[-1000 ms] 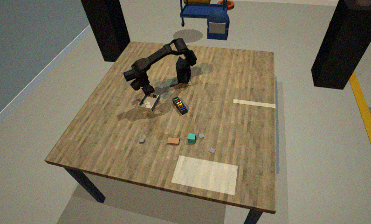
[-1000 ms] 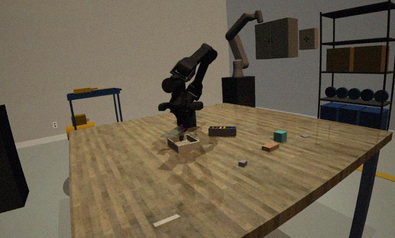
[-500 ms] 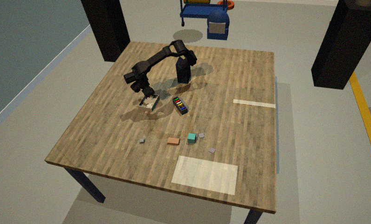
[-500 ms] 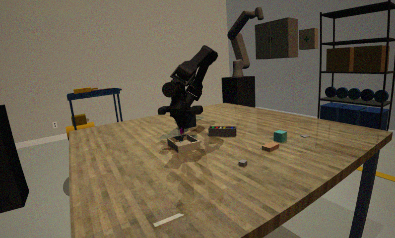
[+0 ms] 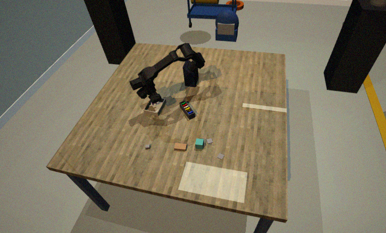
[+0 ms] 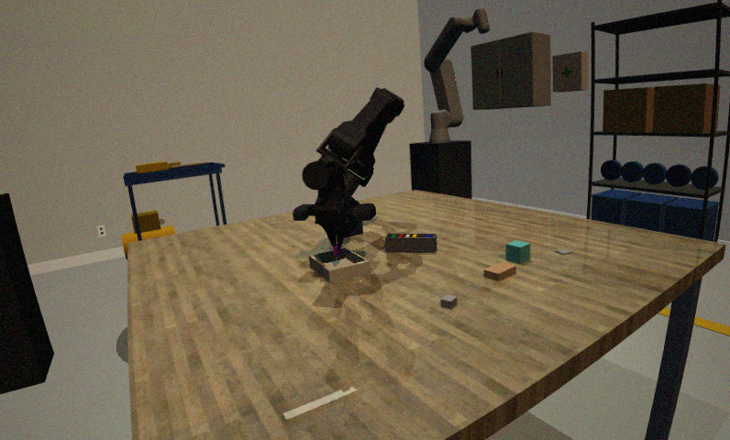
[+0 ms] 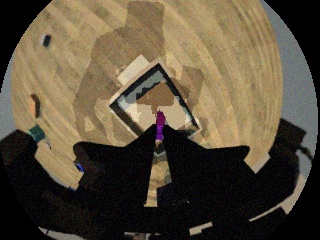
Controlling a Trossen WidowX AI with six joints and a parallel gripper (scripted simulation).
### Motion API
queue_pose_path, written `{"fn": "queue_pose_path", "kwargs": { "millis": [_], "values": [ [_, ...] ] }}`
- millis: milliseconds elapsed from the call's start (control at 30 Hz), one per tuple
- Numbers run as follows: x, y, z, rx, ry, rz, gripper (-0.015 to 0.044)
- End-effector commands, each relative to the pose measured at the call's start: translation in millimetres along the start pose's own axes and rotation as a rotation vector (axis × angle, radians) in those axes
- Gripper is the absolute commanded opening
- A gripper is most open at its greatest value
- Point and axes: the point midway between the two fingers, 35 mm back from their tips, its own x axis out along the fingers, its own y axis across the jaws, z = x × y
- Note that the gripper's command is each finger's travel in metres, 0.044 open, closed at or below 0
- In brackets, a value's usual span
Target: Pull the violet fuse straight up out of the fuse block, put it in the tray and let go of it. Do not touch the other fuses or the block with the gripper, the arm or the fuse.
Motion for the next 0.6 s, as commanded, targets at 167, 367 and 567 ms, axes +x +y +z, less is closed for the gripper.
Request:
{"fn": "queue_pose_path", "kwargs": {
  "millis": [167,367,567],
  "values": [
    [-1,0,0,0.001,-0.001,0.001,0.0236],
    [-26,-1,1,0.005,-0.004,0.003,0.0330],
    [-38,-1,1,0.007,-0.005,0.005,0.0330]
  ]
}}
